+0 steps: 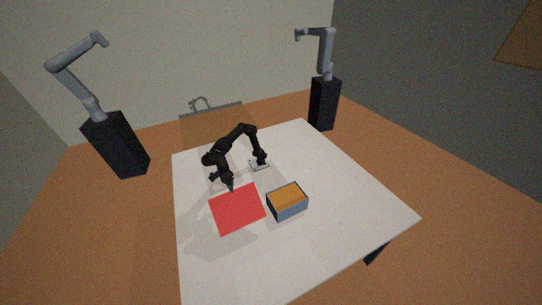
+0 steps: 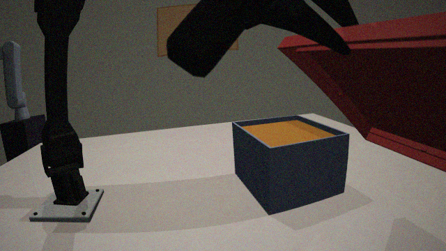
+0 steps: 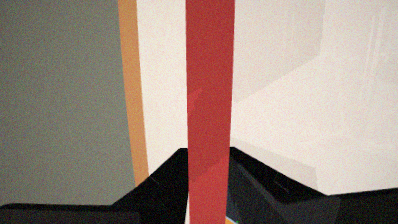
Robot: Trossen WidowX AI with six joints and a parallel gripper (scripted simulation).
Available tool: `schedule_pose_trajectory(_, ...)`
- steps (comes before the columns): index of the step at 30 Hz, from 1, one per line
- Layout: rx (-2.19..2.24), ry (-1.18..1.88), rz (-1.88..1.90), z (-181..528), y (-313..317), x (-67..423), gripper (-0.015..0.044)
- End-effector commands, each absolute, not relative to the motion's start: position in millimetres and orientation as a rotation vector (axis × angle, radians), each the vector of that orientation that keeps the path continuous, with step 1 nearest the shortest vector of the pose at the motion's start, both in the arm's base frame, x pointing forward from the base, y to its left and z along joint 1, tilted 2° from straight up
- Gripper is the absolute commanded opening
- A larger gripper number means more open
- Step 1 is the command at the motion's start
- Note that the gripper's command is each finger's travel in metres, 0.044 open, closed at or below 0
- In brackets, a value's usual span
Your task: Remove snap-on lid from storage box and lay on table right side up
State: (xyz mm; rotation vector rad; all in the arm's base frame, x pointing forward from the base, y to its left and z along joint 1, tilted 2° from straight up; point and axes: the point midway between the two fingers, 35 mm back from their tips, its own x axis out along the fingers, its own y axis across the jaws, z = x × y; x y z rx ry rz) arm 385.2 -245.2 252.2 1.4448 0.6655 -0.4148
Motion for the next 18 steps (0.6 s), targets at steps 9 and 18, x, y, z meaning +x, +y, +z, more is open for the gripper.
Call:
schedule_pose_trajectory(9, 1.440, 0.663, -0.401, 250.6, -253.3, 385.9, 0.0000)
schedule_pose_trajectory(18, 1.440, 0.663, -0.401, 240.2, -251.3, 385.5, 0.0000)
